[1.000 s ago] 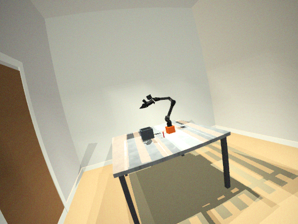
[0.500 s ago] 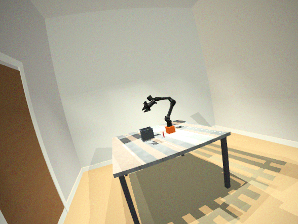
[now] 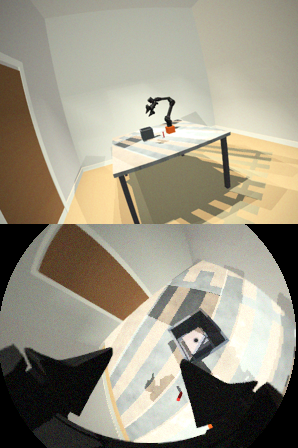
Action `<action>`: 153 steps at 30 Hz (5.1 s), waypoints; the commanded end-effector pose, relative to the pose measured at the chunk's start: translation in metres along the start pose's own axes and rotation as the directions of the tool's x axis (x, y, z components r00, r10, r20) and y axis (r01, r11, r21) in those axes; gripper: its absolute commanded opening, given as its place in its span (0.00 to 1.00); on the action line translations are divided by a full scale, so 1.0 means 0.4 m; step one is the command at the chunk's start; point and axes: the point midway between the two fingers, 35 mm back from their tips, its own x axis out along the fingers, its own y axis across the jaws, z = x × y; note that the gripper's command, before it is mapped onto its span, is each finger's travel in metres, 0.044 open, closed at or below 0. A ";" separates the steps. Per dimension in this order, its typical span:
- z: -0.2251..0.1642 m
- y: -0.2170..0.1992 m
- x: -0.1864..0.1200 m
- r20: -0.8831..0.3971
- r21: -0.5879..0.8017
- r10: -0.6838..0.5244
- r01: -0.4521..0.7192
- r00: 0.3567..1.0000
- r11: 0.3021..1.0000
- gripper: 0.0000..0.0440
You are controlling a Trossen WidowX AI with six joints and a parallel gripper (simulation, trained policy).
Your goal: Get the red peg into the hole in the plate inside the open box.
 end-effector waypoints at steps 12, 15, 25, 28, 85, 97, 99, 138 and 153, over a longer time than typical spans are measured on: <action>-0.213 -0.061 0.032 -0.317 0.230 -0.154 0.234 0.936 0.945 0.99; -0.249 -0.074 0.034 -0.366 0.265 -0.191 0.298 0.911 0.917 0.99; -0.355 -0.122 0.035 -0.487 0.341 -0.319 0.514 0.813 0.787 1.00; -0.381 -0.136 0.036 -0.510 0.351 -0.359 0.569 0.782 0.744 1.00; -0.596 -0.457 0.279 -0.390 0.236 -0.716 0.814 0.579 0.530 0.82; -0.636 -0.453 0.336 -0.408 0.212 -0.687 0.795 0.601 0.569 0.13; -0.641 -0.451 0.343 -0.411 0.205 -0.682 0.790 0.605 0.577 0.03; -0.486 -0.166 0.303 -0.403 0.362 -0.422 0.565 0.812 0.741 0.00; -0.325 -0.105 0.272 -0.323 0.376 -0.396 0.500 0.860 0.780 0.00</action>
